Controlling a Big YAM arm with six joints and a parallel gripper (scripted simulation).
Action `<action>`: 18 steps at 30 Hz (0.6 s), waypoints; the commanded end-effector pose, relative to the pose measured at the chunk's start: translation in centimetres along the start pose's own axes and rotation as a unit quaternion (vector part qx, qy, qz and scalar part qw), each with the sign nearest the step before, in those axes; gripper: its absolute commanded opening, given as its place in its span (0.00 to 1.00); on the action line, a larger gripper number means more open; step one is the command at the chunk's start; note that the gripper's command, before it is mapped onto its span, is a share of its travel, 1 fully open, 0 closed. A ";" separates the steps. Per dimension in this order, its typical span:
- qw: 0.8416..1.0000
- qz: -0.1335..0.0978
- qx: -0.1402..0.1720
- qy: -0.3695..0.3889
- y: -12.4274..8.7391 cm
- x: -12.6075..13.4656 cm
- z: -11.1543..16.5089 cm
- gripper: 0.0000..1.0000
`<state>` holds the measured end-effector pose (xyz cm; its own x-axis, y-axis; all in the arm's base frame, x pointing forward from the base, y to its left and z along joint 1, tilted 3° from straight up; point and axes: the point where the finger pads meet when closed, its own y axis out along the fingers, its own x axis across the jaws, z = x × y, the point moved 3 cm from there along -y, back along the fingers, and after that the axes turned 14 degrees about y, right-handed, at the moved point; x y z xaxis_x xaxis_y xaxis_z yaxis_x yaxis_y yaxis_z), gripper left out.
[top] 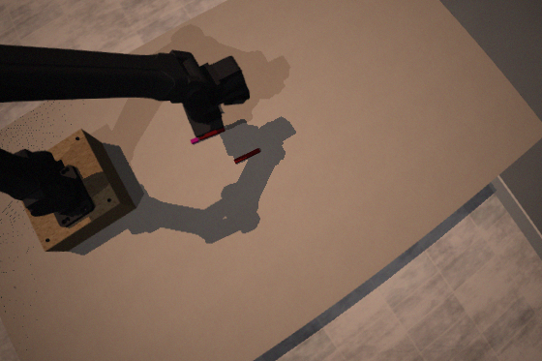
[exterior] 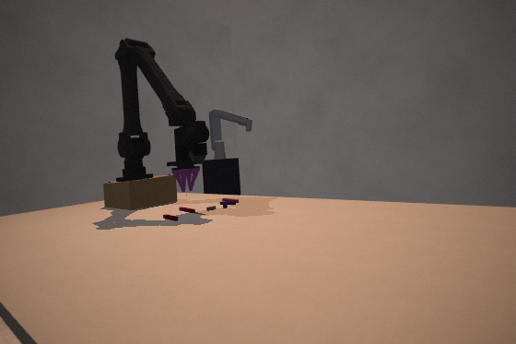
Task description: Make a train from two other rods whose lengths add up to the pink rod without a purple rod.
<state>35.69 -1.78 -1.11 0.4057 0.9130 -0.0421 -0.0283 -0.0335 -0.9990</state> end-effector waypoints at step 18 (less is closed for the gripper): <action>1.000 -0.004 -0.010 0.004 -3.5 0.5 -0.9 1.00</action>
<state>35.50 -1.71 1.54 0.4065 0.9126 -0.0442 -0.0337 -0.0333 -0.9989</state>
